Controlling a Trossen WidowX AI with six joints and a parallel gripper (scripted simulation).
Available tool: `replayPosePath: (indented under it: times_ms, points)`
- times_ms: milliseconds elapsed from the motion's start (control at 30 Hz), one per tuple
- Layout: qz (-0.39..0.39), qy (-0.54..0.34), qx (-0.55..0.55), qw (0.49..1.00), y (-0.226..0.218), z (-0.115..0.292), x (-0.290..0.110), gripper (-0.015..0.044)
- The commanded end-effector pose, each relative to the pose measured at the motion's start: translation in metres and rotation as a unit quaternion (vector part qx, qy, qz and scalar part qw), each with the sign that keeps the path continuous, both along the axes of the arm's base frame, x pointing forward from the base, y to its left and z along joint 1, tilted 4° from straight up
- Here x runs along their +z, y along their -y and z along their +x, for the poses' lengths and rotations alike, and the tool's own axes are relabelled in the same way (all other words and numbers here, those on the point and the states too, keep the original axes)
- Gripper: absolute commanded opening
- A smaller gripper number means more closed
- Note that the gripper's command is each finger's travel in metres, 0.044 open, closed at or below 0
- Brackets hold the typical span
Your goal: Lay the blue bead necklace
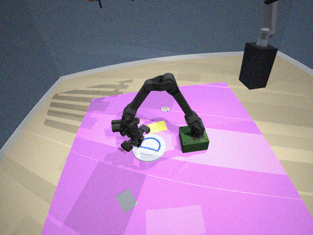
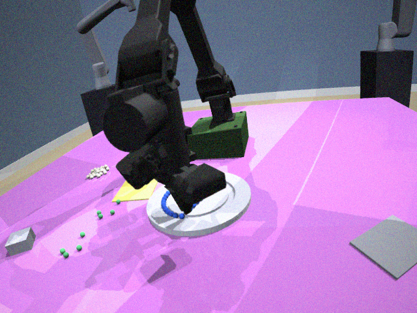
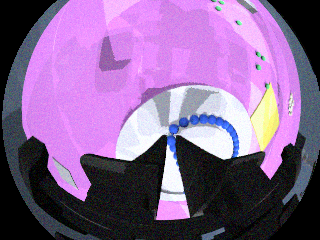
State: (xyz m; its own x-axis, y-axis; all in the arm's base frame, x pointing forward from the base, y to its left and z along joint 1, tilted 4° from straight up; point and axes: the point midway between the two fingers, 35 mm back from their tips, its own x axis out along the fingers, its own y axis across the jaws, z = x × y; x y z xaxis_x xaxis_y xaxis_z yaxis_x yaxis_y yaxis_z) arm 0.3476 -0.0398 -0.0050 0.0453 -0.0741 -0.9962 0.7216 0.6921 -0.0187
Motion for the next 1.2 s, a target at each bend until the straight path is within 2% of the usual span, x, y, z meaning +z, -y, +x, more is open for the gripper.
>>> replayPosePath:
  times_ms: [0, 600, 1167]
  points:
    - [0.000, 0.001, -0.001, 1.000, -0.0004, 0.0002, 0.0032, 0.0000]
    - [0.000, 0.001, -0.001, 1.000, -0.0008, 0.0067, -0.0047, 0.0000]
    - [0.000, 0.002, 0.001, 1.000, -0.0009, 0.0065, -0.0002, 0.0440]
